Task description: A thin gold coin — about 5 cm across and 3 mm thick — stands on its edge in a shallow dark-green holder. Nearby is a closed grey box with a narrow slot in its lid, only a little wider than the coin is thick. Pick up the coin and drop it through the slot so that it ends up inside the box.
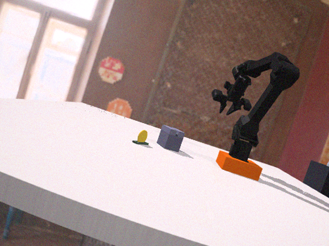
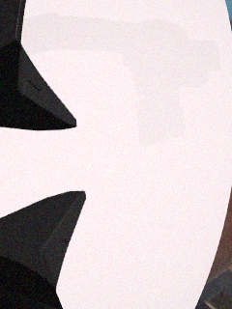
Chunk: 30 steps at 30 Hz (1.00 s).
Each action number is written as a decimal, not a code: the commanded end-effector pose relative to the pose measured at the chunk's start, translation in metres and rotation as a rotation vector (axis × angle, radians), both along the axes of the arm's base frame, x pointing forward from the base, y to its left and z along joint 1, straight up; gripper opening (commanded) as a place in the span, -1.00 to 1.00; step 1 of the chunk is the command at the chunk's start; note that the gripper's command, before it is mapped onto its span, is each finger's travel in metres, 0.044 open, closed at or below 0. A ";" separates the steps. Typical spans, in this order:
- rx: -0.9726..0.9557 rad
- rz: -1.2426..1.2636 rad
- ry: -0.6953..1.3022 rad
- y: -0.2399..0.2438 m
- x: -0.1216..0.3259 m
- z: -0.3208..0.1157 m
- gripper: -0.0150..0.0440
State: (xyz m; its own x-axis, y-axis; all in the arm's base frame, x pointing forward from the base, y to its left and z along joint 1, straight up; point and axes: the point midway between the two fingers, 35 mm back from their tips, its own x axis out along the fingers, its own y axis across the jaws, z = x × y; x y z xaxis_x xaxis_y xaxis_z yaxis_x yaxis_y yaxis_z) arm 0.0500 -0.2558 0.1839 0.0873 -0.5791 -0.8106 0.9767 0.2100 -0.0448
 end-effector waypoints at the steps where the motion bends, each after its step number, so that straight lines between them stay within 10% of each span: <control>1: 0.068 0.317 0.070 0.006 0.065 -0.002 0.05; 30: 0.137 2.145 0.671 0.305 0.314 -0.063 0.05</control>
